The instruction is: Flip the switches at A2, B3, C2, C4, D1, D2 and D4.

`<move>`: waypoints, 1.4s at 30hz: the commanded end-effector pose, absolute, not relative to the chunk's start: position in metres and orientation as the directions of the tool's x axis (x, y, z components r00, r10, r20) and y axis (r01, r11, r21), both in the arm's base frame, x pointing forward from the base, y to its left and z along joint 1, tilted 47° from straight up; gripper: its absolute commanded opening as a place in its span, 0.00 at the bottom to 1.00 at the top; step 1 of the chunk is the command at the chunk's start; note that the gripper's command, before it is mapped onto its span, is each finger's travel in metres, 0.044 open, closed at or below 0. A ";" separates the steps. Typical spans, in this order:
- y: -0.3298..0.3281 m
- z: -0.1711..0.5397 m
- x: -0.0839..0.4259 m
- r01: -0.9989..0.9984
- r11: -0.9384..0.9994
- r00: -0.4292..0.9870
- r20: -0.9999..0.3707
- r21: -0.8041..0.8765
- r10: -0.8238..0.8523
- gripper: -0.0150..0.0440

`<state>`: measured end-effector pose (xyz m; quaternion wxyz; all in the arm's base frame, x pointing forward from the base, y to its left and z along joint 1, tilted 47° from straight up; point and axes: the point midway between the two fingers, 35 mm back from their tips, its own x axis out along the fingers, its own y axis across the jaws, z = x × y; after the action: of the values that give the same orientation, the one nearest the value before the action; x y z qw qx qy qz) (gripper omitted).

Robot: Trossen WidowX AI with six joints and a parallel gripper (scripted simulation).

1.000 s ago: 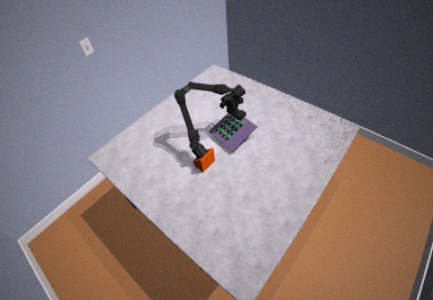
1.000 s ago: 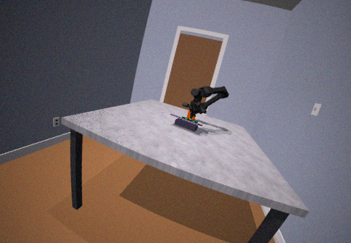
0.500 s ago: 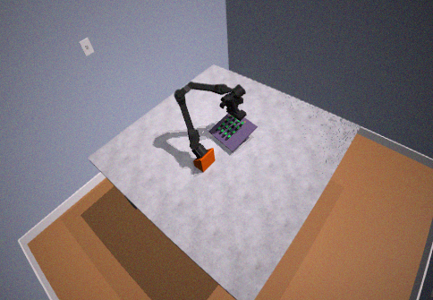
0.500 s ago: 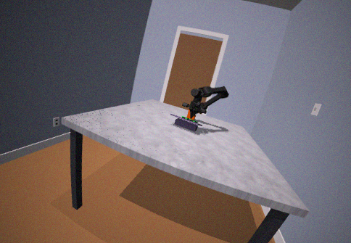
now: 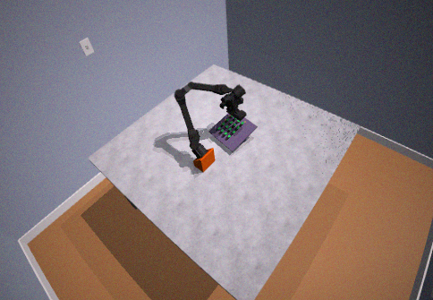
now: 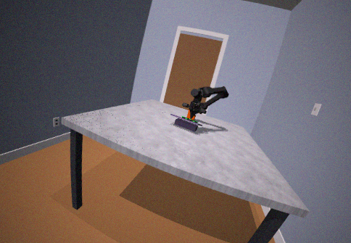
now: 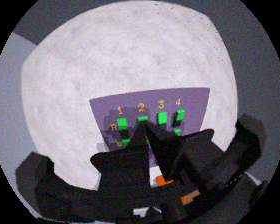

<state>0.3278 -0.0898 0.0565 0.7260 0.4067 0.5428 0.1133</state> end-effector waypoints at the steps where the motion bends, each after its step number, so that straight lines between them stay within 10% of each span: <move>1: -0.089 0.054 0.328 0.283 0.636 0.383 -0.692 0.718 0.611 0.25; 42: -0.085 0.051 0.330 0.283 0.636 0.384 -0.692 0.718 0.611 0.25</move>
<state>0.3302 -0.0866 0.0529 0.7263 0.4069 0.5423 0.1133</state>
